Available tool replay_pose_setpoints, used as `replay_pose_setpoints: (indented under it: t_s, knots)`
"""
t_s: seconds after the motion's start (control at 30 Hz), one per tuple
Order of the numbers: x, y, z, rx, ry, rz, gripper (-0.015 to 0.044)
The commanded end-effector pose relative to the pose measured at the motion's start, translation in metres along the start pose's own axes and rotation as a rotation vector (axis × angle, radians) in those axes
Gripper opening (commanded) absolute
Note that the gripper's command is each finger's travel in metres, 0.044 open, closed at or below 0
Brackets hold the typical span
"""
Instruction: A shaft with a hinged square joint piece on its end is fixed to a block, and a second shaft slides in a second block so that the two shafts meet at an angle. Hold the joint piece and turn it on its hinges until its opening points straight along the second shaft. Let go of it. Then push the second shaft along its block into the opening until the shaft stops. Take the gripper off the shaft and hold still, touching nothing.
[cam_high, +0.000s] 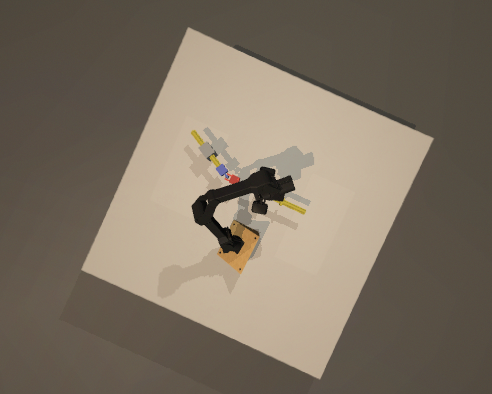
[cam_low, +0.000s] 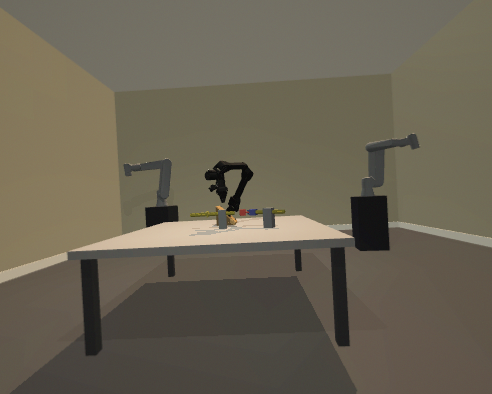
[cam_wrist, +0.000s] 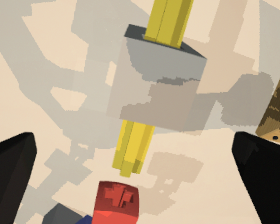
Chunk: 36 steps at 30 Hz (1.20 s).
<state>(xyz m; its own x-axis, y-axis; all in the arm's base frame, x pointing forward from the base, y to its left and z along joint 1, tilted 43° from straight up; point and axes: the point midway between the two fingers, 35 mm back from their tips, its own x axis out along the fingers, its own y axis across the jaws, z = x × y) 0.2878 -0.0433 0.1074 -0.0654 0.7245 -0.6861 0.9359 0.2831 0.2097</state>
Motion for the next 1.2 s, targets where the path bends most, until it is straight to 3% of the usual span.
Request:
replay_pose_setpoints:
  t_s: [0.0, 1.17]
  knots:
    - [-0.001, -0.001, 0.017, -0.102, -0.005, -0.006, 0.0440]
    - [-0.011, -0.050, 0.188, -1.301, -0.043, -0.076, 0.0440]
